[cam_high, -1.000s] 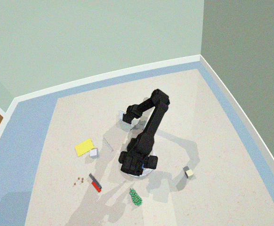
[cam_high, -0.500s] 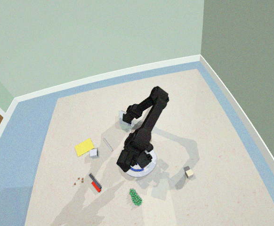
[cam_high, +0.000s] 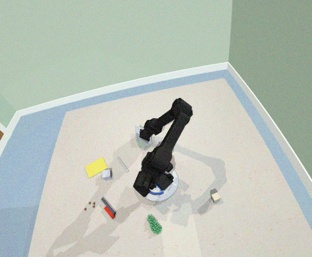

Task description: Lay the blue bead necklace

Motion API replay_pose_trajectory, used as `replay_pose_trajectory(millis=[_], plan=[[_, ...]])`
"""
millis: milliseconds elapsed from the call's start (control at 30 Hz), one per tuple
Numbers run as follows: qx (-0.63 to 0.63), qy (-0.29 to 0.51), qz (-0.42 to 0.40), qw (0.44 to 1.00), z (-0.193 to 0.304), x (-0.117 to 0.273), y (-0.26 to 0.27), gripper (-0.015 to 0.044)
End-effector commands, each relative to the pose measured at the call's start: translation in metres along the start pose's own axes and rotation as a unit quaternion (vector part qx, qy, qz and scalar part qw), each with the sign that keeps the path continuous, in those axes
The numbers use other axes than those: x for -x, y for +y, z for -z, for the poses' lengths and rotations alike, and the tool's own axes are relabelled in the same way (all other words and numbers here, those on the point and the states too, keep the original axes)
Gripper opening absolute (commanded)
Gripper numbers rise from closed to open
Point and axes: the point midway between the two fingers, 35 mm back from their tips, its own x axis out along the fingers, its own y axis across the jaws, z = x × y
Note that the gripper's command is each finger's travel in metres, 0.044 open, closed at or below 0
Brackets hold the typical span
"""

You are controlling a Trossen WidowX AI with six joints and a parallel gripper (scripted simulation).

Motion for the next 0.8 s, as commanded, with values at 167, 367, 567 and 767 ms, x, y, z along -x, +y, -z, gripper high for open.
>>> replay_pose_trajectory(millis=[167, 367, 567, 767], plan=[[-0.001, 0.0, -0.001, 1.0, 0.0, -0.01, 0.0, 0.012], [-0.001, 0.001, -0.003, 1.0, 0.001, -0.02, 0.001, 0.012], [-0.002, 0.002, -0.004, 1.0, 0.001, -0.029, 0.002, 0.012], [-0.002, 0.002, -0.005, 1.0, 0.002, -0.031, 0.003, 0.012]])
